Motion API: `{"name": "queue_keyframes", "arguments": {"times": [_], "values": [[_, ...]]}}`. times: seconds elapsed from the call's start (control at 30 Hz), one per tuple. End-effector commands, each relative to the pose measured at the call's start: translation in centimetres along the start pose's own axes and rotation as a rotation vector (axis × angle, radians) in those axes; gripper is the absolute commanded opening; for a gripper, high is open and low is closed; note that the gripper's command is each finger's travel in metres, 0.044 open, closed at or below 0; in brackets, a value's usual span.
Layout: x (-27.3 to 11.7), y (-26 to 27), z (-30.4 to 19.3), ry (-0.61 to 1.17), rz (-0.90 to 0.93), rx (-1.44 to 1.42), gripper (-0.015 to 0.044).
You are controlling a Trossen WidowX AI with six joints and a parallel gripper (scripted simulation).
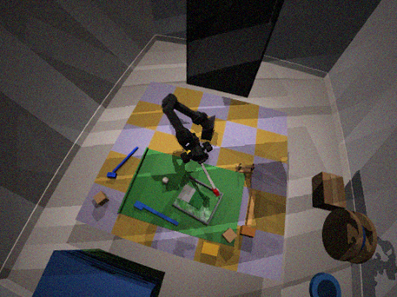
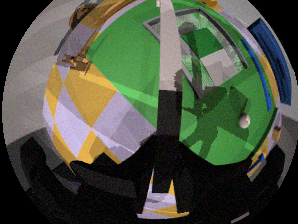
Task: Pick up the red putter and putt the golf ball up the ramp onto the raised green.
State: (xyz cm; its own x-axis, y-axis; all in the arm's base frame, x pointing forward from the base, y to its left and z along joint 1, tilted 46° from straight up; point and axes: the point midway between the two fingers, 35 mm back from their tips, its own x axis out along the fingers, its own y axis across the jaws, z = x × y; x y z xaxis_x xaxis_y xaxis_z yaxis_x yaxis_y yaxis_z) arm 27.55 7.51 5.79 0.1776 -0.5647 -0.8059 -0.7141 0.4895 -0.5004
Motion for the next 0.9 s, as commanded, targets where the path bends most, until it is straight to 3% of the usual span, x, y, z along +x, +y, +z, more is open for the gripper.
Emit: {"name": "queue_keyframes", "arguments": {"times": [0.0,0.87], "values": [[-0.7,-1.6,-1.6,-0.001,-0.021,0.115,0.0000],[-3.3,-8.5,-16.1,0.056,-0.177,0.958,0.0000]]}}
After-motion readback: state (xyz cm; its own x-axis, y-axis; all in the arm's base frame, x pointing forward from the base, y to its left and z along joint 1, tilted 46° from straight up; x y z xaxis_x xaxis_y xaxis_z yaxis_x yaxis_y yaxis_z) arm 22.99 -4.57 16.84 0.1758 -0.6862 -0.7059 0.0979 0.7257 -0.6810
